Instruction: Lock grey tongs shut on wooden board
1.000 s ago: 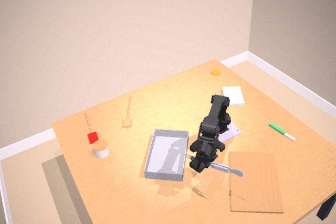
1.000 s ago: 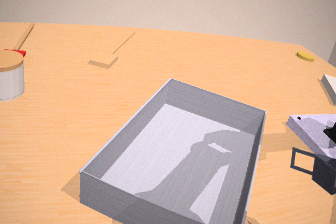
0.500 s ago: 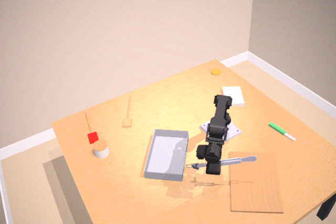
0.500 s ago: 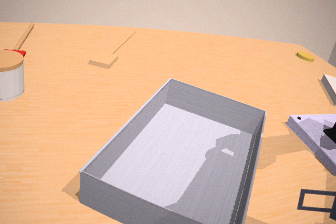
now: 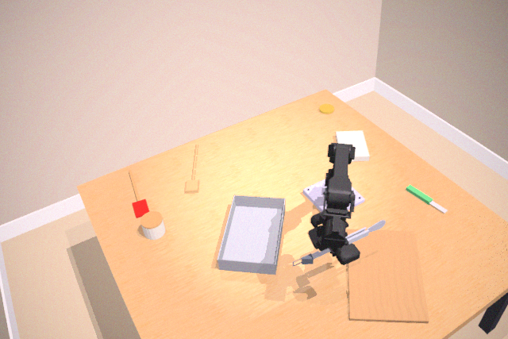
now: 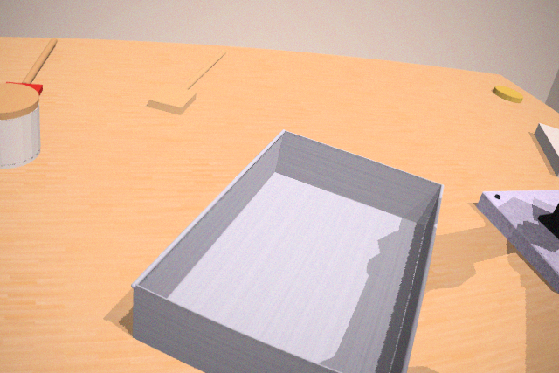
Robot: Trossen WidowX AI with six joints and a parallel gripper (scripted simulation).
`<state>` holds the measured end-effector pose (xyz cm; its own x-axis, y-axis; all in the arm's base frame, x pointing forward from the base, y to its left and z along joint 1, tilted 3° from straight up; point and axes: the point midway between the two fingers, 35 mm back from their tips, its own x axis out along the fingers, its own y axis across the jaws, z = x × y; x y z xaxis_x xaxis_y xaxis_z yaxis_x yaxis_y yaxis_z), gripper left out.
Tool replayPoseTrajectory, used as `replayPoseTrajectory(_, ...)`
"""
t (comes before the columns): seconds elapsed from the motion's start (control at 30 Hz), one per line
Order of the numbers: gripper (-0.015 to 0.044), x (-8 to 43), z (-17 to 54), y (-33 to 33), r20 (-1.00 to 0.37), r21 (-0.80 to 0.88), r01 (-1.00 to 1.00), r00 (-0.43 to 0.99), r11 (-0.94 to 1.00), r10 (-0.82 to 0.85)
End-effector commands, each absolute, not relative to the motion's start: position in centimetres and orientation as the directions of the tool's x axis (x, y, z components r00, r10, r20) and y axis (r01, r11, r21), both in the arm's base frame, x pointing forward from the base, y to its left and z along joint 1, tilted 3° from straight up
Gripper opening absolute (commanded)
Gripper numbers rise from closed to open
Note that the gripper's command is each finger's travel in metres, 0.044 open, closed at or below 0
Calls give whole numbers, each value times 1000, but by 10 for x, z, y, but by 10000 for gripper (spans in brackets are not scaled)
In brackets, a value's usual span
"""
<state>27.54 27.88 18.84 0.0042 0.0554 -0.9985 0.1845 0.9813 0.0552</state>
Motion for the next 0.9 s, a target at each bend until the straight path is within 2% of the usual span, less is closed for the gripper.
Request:
replayPoseTrajectory(0.0, -150, 270, 191, 283, -998, 61, 49, 9, 997, 60)
replayPoseTrajectory(0.4, -150, 251, 192, 297, -998, 53, -415, 7, 908, 62)
replayPoseTrajectory(0.87, -150, 229, 192, 311, -998, 31, -832, 6, 554, 64)
